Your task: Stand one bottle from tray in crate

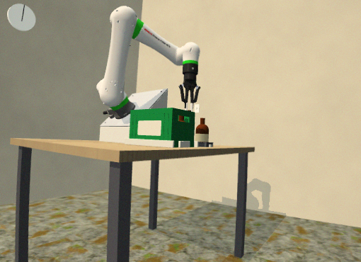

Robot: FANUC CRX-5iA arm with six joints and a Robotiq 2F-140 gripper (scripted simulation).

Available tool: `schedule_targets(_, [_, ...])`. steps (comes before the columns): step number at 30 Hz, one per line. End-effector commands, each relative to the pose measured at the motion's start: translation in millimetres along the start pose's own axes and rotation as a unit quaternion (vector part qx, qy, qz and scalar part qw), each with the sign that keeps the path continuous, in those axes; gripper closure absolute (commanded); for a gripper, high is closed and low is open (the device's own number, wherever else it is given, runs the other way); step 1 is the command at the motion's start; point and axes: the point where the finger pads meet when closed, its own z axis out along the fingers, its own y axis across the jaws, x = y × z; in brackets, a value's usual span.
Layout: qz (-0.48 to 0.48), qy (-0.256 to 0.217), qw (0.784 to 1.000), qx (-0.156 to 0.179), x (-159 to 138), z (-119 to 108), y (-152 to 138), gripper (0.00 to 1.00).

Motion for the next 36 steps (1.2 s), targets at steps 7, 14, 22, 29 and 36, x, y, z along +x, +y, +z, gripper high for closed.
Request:
schedule_targets(7, [0.0, 0.0, 1.0, 0.0, 0.0, -7.5, -0.2, 1.0])
schedule_targets(14, [0.0, 0.0, 1.0, 0.0, 0.0, -16.0, -0.2, 1.0])
schedule_targets(22, [0.0, 0.0, 1.0, 0.0, 0.0, -23.1, -0.3, 1.0])
schedule_targets(29, [0.0, 0.0, 1.0, 0.0, 0.0, -29.6, -0.3, 1.0])
schedule_targets(36, [0.0, 0.0, 1.0, 0.0, 0.0, -32.5, -0.3, 1.0])
